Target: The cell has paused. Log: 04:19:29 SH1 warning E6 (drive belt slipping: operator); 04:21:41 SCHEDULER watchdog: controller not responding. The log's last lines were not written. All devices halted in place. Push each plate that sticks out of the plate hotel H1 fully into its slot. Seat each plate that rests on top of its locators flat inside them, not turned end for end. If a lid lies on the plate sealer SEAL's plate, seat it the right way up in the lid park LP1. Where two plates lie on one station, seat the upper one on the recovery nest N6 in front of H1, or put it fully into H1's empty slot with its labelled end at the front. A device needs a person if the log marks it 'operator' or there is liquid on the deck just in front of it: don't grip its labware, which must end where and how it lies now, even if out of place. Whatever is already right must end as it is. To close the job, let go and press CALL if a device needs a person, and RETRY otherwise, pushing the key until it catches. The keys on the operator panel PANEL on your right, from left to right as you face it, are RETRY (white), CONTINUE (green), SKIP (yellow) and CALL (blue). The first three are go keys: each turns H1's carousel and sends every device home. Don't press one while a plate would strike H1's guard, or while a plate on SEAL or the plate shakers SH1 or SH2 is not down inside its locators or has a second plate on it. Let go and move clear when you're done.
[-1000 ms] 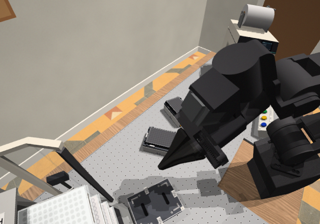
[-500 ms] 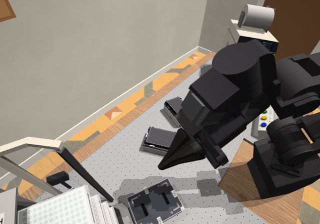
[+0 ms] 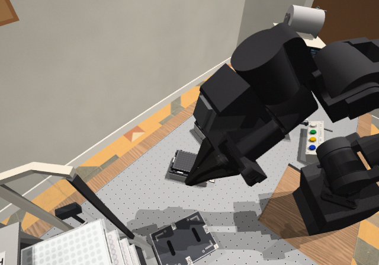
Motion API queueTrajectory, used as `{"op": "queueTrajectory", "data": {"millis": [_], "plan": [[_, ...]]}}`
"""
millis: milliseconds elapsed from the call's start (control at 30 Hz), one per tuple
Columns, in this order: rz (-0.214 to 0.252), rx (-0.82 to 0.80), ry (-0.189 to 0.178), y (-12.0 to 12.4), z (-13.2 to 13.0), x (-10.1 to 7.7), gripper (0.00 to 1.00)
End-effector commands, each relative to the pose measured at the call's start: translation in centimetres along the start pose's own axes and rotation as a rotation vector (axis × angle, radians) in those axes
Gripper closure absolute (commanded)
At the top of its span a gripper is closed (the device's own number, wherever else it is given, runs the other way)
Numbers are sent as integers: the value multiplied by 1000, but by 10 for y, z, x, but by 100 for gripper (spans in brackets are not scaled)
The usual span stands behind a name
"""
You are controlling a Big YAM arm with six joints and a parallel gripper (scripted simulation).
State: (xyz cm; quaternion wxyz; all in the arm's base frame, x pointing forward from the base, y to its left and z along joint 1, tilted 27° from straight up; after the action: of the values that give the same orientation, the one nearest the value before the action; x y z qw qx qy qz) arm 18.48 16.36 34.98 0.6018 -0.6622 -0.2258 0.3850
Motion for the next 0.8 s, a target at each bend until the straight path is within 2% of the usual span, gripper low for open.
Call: {"op": "queueTrajectory", "data": {"millis": [0, 467, 533, 767], "plan": [[4, 32, 25, -39, -5, -10, 100], [382, 250, 200, -54, -47, -11, 100], [382, 250, 200, -54, -47, -11, 100], [572, 359, 287, -60, -70, -9, 100]]}}
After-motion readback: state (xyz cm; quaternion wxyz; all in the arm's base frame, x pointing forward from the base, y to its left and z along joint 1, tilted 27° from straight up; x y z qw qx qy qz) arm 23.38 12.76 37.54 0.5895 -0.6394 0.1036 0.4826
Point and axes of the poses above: the point where the finger pads meet when closed, its own x axis out along the fingers, its own z axis across the jaws, y = z × x, the point moved 5 cm from there along -x, back along the fingers, and after that the axes turned 7 degrees about x, right-handed, at the moved point
